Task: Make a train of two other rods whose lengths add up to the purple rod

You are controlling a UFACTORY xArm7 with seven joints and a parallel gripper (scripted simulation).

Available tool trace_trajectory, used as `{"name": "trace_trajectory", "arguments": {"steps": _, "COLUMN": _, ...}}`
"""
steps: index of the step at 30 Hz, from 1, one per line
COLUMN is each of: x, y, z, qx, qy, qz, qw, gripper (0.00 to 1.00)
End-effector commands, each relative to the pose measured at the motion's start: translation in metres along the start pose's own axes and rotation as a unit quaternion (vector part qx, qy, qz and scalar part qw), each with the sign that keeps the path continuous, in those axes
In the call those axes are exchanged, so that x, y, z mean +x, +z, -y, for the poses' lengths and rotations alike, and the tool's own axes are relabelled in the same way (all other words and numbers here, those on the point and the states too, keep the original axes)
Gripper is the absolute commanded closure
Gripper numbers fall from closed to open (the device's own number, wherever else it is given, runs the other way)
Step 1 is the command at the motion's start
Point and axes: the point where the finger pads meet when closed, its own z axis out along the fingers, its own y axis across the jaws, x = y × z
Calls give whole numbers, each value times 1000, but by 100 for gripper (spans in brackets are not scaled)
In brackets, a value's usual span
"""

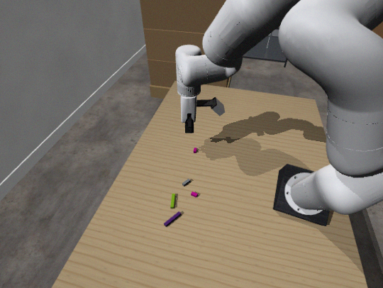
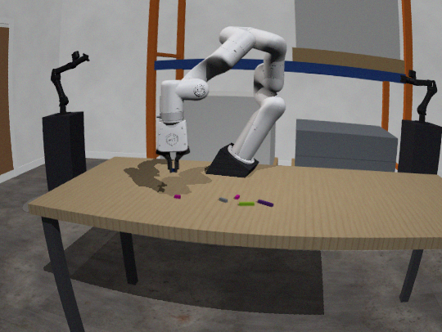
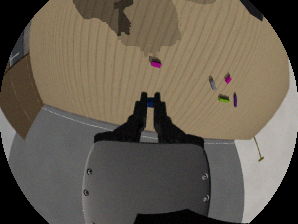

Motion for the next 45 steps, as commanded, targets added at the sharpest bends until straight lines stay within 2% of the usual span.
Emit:
{"name": "trace_trajectory", "arguments": {"steps": 1, "x": 3, "y": -3, "z": -25, "qx": 4, "qy": -83, "qz": 8, "qw": 997, "gripper": 96}}
{"name": "trace_trajectory", "arguments": {"steps": 8, "x": 8, "y": -2, "z": -43, "qx": 6, "qy": -144, "qz": 5, "qw": 990, "gripper": 96}}
{"name": "trace_trajectory", "arguments": {"steps": 11, "x": 15, "y": -1, "z": -58, "qx": 7, "qy": -196, "qz": 1, "qw": 981, "gripper": 96}}
{"name": "trace_trajectory", "arguments": {"steps": 29, "x": 15, "y": 3, "z": -59, "qx": 7, "qy": -198, "qz": 2, "qw": 980, "gripper": 96}}
{"name": "trace_trajectory", "arguments": {"steps": 45, "x": 14, "y": 52, "z": -59, "qx": 7, "qy": -198, "qz": 3, "qw": 980, "gripper": 96}}
